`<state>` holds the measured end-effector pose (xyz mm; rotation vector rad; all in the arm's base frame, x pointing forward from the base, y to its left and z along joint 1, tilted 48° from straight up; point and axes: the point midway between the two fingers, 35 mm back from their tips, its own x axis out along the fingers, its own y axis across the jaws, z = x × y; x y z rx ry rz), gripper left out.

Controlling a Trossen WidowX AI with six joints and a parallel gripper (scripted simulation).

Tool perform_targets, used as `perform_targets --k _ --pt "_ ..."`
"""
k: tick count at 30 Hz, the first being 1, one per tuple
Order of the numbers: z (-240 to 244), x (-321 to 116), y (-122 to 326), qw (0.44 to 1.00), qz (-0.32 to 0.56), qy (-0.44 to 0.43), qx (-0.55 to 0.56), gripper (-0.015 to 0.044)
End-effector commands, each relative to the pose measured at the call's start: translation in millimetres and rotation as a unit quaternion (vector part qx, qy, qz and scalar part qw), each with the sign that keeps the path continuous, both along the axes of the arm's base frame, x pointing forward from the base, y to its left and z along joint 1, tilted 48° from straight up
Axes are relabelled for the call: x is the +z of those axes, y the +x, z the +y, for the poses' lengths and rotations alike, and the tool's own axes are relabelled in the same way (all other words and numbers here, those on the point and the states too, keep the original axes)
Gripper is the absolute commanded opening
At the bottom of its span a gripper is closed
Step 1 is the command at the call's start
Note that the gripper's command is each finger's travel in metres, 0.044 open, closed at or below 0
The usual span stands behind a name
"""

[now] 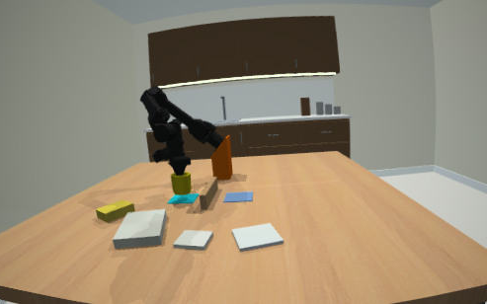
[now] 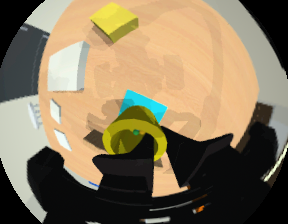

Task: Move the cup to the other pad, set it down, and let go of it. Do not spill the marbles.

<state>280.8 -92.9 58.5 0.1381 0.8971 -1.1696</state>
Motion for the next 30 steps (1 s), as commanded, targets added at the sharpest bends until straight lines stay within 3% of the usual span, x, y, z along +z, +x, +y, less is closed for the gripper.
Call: perform_targets --k 1,24,30 --pt "-5.6 -4.8 -1.5 1.0 0.004 -0.002 0.001 0.0" --pt "-11.5 -8.8 -0.1 1.0 0.0 -0.002 -0.001 0.0" --pt "-11.5 -8.8 -0.1 1.0 0.0 -0.002 -0.001 0.0146"
